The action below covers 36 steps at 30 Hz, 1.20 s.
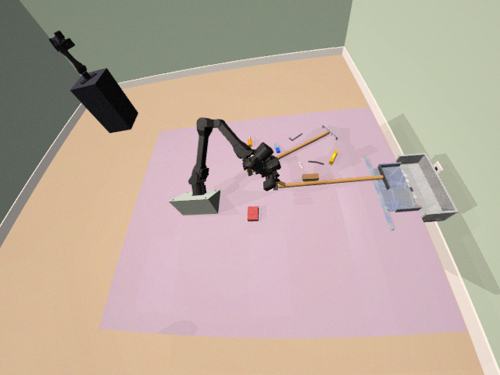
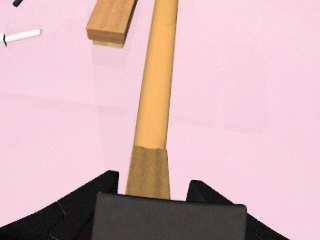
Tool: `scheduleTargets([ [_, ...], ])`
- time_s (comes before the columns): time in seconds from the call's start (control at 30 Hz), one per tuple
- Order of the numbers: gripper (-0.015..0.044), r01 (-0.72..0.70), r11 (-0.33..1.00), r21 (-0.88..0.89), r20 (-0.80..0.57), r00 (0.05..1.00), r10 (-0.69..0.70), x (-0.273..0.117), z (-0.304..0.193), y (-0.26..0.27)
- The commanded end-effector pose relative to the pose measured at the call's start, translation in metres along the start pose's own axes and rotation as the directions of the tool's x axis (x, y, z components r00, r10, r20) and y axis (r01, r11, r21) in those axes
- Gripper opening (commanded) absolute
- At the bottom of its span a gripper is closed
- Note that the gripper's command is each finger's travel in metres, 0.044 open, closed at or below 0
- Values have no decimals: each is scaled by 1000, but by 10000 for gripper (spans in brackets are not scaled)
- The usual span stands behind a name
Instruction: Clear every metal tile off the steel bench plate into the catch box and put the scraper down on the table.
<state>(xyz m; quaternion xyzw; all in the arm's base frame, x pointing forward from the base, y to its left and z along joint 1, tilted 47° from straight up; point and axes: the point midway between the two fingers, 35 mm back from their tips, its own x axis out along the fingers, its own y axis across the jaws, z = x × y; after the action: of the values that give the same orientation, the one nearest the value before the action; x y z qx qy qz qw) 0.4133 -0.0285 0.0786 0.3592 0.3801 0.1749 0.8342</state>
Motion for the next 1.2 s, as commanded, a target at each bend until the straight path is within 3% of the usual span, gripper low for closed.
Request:
scheduleTargets([
  [0.0, 0, -4, 1000, -11, 15, 1000, 4, -8, -2, 2],
  [1.17, 0, -3, 1000, -8, 18, 1000, 3, -37, -51, 3],
])
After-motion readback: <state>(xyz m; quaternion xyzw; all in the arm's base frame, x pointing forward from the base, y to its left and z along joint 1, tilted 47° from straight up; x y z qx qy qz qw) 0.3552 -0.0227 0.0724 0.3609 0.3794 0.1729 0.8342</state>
